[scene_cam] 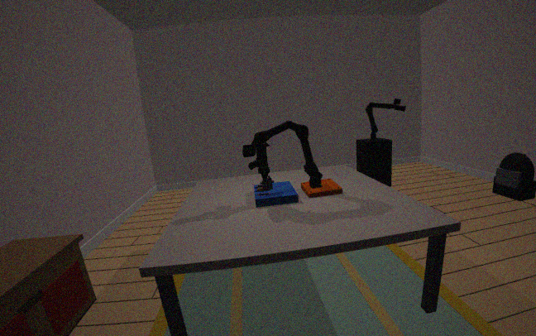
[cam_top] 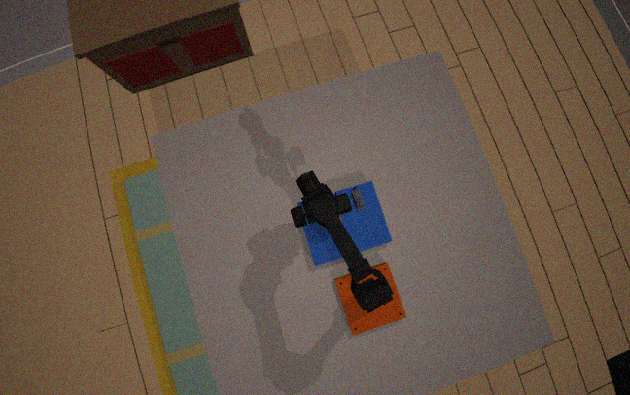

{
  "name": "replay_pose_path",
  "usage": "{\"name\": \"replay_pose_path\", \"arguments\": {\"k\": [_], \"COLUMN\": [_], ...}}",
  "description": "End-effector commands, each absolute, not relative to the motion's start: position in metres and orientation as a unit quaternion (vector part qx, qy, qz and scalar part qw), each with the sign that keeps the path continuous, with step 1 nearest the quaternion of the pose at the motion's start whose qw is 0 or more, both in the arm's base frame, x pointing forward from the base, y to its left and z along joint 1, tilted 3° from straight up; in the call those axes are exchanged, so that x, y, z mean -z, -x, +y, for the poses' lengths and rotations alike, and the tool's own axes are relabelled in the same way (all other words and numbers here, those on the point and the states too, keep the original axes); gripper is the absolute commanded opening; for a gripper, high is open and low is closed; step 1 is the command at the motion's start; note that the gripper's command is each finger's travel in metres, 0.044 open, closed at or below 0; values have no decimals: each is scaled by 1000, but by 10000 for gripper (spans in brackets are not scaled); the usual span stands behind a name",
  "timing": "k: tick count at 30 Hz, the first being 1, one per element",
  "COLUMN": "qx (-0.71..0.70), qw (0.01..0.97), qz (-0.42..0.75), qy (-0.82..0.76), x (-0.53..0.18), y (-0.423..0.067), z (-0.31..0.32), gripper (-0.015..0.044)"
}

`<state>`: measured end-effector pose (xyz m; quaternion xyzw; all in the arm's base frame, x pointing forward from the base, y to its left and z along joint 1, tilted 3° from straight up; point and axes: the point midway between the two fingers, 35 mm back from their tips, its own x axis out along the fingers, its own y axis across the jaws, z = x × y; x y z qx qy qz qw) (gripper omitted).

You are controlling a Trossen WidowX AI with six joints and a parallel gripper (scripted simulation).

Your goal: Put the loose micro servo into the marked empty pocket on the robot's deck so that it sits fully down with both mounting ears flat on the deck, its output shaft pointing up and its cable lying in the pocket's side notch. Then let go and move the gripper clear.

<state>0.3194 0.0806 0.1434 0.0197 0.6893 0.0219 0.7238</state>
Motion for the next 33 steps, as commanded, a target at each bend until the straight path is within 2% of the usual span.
{"name": "replay_pose_path", "arguments": {"k": [1,33], "qx": [-23,-23], "qw": [726,726], "qz": [687,687], "qy": [-19,-19], "x": [-146,-125], "y": [-335,-345], "z": [80,81], "gripper": [0,0]}}
